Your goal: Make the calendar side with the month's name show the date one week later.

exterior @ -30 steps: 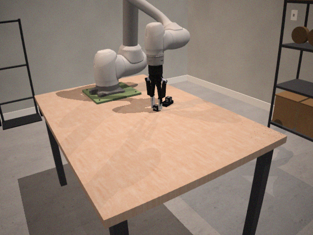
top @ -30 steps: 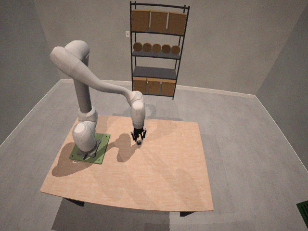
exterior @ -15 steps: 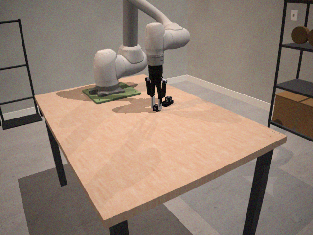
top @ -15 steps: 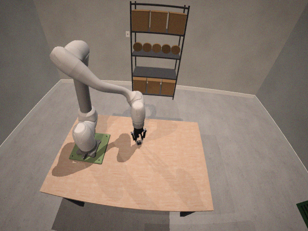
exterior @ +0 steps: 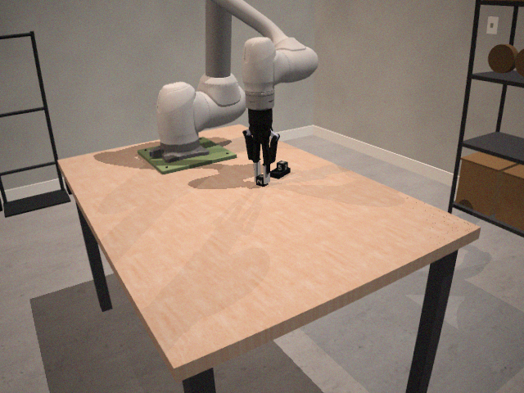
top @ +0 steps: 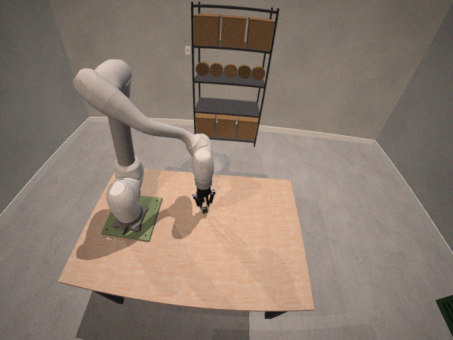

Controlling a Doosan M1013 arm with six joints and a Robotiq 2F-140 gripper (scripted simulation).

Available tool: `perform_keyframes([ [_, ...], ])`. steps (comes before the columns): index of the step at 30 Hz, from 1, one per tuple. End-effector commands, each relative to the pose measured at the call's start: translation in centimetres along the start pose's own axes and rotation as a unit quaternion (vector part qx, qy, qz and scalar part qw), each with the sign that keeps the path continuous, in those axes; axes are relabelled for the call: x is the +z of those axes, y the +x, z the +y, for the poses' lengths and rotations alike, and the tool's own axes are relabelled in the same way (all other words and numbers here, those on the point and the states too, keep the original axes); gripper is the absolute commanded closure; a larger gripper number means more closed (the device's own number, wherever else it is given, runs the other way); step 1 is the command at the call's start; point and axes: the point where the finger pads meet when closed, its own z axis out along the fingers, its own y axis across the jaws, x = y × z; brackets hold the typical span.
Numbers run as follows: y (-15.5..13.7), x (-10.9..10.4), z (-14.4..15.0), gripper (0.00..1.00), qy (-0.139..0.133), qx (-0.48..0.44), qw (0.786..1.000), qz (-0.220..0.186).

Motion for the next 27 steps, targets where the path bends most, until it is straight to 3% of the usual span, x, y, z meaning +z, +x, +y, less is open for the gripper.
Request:
perform_keyframes([
  [1, 0.0, 0.0, 0.0, 0.76, 0.000, 0.000, 1.000, 0.000],
  [21, 0.0, 0.0, 0.0, 0.76, 0.000, 0.000, 1.000, 0.000],
  [27, 0.0, -1.8, 0.0, 0.76, 0.000, 0.000, 1.000, 0.000],
])
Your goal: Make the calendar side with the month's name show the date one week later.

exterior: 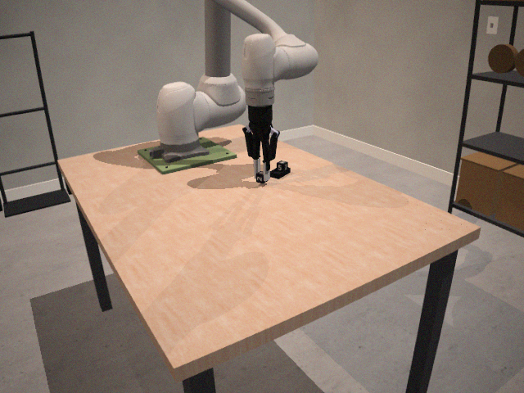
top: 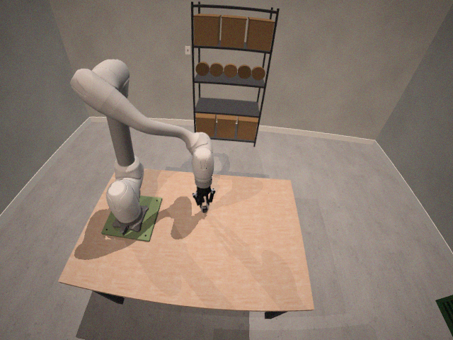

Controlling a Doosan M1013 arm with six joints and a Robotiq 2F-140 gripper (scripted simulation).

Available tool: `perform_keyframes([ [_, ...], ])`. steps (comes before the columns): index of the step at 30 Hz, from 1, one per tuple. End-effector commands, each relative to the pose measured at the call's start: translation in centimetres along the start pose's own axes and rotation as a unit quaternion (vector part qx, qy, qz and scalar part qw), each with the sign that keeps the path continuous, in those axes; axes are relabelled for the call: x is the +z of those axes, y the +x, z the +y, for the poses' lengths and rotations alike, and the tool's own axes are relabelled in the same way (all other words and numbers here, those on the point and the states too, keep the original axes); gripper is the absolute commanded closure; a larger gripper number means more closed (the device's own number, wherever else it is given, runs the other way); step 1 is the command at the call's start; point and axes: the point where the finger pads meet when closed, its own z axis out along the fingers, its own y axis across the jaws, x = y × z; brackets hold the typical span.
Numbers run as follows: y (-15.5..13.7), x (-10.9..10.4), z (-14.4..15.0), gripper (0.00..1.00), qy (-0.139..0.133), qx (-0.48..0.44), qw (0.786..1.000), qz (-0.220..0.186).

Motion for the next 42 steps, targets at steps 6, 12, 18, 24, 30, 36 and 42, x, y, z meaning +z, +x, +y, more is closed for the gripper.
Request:
perform_keyframes([
  [6, 0.0, -3.6, 0.0, 0.76, 0.000, 0.000, 1.000, 0.000],
  [12, 0.0, -7.8, 0.0, 0.76, 0.000, 0.000, 1.000, 0.000],
  [18, 0.0, -9.0, 0.0, 0.76, 0.000, 0.000, 1.000, 0.000],
  [24, 0.0, -9.0, 0.0, 0.76, 0.000, 0.000, 1.000, 0.000],
  [30, 3.6, -9.4, 0.2, 0.76, 0.000, 0.000, 1.000, 0.000],
  [36, 9.0, -10.0, 0.0, 0.76, 0.000, -0.001, 1.000, 0.000],
  [42, 9.0, -10.0, 0.0, 0.76, 0.000, -0.001, 1.000, 0.000],
])
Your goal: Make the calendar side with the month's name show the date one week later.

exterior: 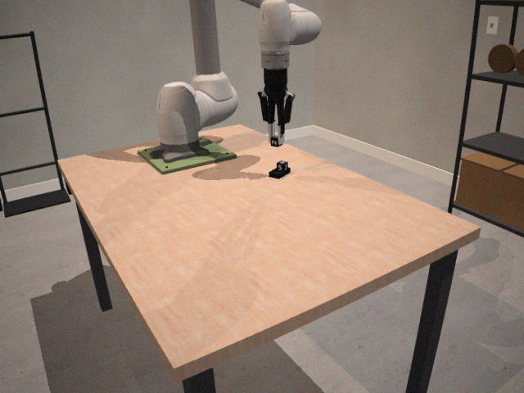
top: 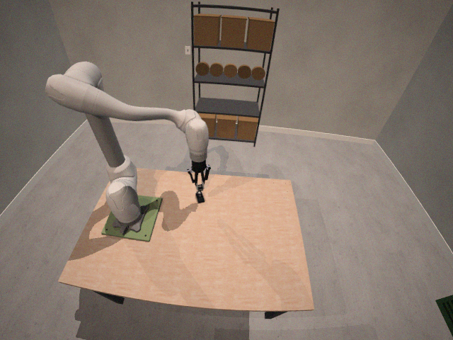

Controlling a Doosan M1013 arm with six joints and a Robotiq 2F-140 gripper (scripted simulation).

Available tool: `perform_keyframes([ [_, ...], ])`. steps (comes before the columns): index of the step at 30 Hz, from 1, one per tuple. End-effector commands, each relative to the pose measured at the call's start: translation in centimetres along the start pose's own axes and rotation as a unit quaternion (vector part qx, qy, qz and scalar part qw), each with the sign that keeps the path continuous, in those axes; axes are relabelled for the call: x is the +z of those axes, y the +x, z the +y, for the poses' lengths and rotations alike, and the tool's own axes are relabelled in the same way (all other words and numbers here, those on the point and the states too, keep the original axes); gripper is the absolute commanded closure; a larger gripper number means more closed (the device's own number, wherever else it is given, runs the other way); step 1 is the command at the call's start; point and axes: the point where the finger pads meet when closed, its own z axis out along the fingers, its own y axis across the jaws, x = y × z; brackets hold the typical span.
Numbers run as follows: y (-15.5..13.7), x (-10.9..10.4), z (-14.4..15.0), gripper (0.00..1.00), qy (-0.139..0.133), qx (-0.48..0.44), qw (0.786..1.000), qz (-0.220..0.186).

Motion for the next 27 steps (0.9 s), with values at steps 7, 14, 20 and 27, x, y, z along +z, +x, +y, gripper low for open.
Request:
perform_keyframes([
  [7, 0.0, 0.0, 0.0, 0.76, 0.000, 0.000, 1.000, 0.000],
  [14, 0.0, 0.5, 0.0, 0.76, 0.000, 0.000, 1.000, 0.000],
  [20, 0.0, 1.7, 0.0, 0.76, 0.000, 0.000, 1.000, 0.000],
  [27, 0.0, 4.1, 0.0, 0.76, 0.000, 0.000, 1.000, 0.000],
])
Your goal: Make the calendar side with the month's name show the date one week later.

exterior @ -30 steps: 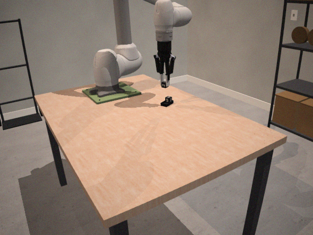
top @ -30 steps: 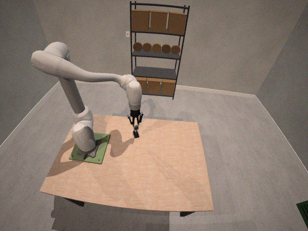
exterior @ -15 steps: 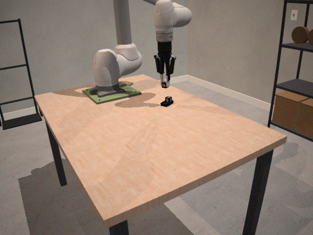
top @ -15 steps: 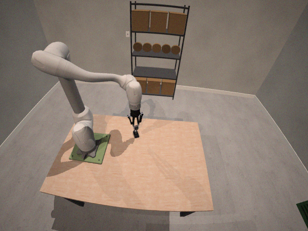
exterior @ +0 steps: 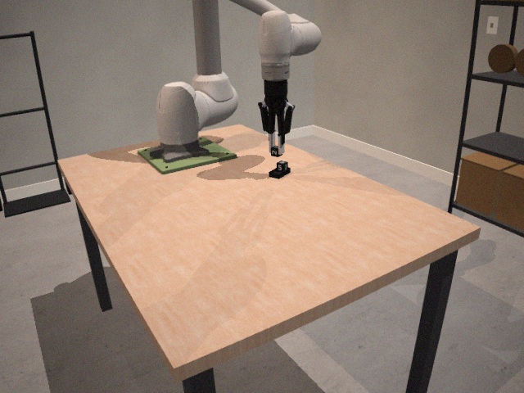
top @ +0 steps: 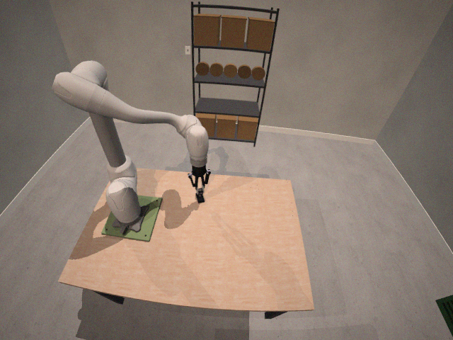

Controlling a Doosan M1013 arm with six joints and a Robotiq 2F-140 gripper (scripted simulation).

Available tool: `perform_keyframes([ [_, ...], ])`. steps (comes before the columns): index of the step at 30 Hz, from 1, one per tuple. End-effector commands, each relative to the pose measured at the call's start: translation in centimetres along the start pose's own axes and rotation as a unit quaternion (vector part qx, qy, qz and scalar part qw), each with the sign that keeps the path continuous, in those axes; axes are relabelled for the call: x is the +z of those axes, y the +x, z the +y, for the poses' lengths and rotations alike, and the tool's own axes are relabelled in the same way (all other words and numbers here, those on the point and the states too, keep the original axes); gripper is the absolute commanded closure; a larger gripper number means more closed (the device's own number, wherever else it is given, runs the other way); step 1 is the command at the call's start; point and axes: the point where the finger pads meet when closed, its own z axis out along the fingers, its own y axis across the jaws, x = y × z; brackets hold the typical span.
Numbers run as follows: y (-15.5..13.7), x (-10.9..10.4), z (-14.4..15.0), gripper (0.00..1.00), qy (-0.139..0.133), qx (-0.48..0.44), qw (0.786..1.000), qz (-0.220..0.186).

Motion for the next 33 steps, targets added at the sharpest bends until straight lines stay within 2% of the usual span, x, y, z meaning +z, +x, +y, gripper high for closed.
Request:
perform_keyframes([
  [1, 0.0, 0.9, 0.0, 0.76, 0.000, 0.000, 1.000, 0.000],
  [13, 0.0, 2.9, 0.0, 0.76, 0.000, 0.000, 1.000, 0.000],
  [33, 0.0, 3.1, 0.0, 0.76, 0.000, 0.000, 1.000, 0.000],
])
